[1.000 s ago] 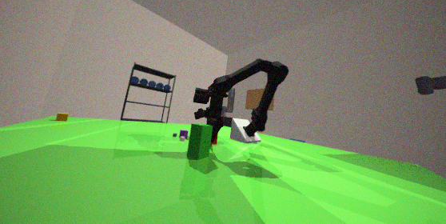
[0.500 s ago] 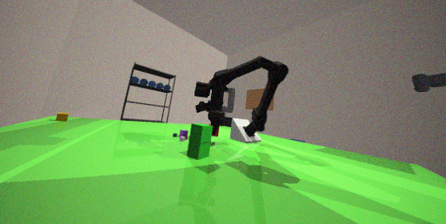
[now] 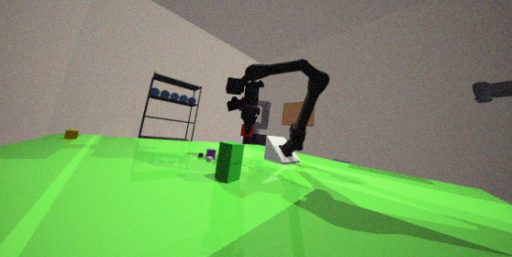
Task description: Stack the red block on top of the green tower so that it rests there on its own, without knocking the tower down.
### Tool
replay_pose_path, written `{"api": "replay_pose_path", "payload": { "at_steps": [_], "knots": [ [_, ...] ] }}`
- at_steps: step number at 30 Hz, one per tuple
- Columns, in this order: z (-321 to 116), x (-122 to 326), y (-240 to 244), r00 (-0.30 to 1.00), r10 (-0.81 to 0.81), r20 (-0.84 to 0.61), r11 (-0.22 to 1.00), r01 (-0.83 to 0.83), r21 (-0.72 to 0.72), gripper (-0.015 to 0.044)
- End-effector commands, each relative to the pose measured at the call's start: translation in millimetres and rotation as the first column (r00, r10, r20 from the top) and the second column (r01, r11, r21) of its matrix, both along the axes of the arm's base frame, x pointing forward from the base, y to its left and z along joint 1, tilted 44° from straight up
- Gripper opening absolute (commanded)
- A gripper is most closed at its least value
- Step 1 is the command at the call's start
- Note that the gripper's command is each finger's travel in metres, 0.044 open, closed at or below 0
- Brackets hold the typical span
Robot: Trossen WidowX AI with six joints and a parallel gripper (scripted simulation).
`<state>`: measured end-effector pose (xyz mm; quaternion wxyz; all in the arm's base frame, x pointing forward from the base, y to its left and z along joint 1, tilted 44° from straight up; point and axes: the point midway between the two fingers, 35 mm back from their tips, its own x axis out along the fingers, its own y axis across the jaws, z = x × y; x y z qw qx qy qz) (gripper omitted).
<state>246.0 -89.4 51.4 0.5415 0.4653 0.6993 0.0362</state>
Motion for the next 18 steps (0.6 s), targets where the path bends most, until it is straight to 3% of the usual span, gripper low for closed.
{"api": "replay_pose_path", "payload": {
  "at_steps": [1, 9, 18],
  "knots": [
    [11, 0, -11, 1.000, 0.005, 0.005, 1.000, -0.005, -0.006, 0.0000],
    [11, 1, -11, 1.000, 0.005, 0.005, 1.000, -0.005, -0.006, 0.0000],
    [28, 38, -3, 1.000, 0.001, 0.005, 1.000, -0.001, -0.018, 0.0000]
  ]
}}
